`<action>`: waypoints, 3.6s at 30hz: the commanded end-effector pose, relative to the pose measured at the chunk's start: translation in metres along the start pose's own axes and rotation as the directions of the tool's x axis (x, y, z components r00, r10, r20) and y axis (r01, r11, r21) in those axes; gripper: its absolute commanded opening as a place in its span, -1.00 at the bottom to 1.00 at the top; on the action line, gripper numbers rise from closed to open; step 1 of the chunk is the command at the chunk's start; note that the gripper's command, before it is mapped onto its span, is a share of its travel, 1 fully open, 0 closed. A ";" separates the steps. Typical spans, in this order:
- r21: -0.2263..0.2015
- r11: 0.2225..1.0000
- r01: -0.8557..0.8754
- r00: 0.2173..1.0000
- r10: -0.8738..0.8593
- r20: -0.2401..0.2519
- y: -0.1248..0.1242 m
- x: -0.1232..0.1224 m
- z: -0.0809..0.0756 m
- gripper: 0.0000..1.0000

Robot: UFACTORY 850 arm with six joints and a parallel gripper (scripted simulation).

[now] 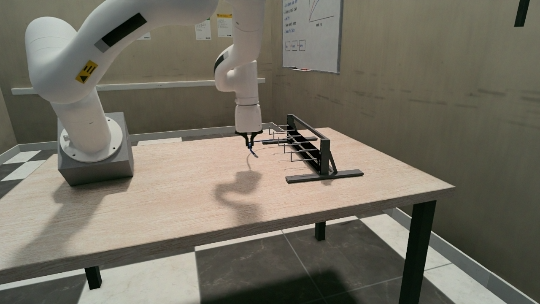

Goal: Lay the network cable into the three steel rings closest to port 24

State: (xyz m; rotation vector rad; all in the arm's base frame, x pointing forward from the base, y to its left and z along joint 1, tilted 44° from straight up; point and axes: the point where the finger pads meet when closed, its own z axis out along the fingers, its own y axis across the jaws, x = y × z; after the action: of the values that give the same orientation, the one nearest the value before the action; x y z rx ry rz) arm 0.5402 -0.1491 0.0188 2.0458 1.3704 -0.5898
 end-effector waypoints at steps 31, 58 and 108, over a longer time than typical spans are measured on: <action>0.013 0.991 0.131 0.991 -0.131 0.002 0.201 -0.046 -0.070 -1.00; 0.013 0.991 0.131 0.991 -0.131 0.002 0.202 -0.046 -0.070 -1.00; 0.013 0.991 0.131 0.991 -0.131 0.002 0.202 -0.046 -0.042 -1.00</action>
State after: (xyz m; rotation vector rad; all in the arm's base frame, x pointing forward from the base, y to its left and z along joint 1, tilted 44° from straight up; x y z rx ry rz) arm 0.7114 -0.2072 0.1264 1.9757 1.5118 -0.6611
